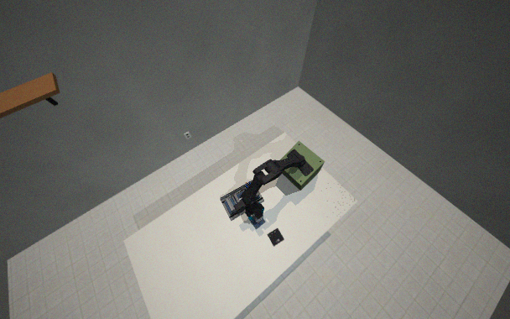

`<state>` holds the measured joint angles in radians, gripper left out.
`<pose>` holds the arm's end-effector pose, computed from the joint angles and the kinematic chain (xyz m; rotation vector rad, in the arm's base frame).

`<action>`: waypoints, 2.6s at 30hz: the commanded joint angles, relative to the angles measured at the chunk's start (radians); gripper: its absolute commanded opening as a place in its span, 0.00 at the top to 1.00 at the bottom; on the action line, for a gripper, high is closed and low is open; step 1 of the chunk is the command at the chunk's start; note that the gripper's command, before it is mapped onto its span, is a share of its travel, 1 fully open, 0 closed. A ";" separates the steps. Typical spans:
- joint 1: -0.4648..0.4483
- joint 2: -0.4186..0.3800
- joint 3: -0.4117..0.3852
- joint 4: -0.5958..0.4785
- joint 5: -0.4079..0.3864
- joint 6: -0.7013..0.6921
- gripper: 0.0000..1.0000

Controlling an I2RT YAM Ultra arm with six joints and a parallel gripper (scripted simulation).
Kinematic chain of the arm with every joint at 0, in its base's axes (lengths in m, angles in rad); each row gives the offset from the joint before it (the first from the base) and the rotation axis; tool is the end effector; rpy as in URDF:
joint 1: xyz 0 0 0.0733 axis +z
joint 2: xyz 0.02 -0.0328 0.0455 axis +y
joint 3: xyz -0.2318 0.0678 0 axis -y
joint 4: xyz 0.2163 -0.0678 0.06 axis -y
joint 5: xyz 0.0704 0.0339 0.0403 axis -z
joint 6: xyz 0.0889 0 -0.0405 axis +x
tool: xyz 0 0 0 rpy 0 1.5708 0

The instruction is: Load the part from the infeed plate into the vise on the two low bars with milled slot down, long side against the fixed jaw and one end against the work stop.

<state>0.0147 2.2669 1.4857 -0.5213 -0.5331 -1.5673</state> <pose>0.4025 0.0522 0.0452 -1.8939 1.7396 0.2577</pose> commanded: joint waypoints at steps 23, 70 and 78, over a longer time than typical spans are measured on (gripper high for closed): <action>-0.056 0.051 0.062 -0.028 -0.213 -0.077 0.19; -0.077 0.072 0.094 -0.056 -0.305 -0.119 0.19; -0.077 0.072 0.094 -0.056 -0.305 -0.119 0.19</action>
<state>-0.0544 2.3524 1.5490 -0.5533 -0.8093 -1.6817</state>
